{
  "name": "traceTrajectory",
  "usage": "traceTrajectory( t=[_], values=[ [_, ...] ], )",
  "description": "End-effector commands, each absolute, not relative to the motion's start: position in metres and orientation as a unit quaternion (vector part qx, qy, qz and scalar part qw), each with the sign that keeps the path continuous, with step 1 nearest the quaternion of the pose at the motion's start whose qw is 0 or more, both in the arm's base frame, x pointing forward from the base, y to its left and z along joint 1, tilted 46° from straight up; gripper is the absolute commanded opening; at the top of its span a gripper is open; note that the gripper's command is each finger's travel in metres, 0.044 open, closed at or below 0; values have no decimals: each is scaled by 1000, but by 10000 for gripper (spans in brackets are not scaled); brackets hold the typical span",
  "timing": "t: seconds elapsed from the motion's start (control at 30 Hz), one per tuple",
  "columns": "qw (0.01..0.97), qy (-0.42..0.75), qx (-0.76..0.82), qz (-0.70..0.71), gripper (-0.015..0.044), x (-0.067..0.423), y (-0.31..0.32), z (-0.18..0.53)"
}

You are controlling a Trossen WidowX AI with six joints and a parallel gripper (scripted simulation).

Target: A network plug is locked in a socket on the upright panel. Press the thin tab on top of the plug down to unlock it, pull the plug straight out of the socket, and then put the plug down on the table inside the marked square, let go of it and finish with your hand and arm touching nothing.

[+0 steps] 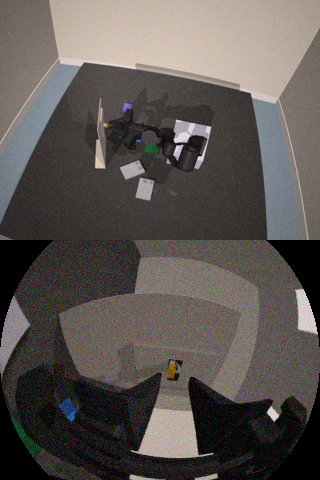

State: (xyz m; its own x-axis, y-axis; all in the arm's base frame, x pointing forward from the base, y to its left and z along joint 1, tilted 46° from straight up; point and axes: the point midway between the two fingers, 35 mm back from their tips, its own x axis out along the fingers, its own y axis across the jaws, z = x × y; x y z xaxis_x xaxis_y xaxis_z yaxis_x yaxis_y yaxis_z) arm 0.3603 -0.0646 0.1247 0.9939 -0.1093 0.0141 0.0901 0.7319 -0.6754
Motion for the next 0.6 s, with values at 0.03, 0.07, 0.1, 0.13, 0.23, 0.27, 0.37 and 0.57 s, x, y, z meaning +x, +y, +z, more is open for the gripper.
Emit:
traceTrajectory(
  t=[0.03,0.07,0.1,0.13,0.23,0.27,0.37,0.57],
  values=[
    [928,15,-367,-54,156,369,-63,124],
    [928,14,-368,-54,156,370,-63,124],
    [928,14,-368,-55,156,372,-62,125],
    [928,14,-369,-55,156,373,-62,125],
    [927,12,-371,-56,156,378,-61,126],
    [927,12,-371,-57,156,379,-61,126],
    [926,12,-372,-57,130,380,-61,127],
    [926,12,-372,-57,70,380,-61,127]
  ],
)
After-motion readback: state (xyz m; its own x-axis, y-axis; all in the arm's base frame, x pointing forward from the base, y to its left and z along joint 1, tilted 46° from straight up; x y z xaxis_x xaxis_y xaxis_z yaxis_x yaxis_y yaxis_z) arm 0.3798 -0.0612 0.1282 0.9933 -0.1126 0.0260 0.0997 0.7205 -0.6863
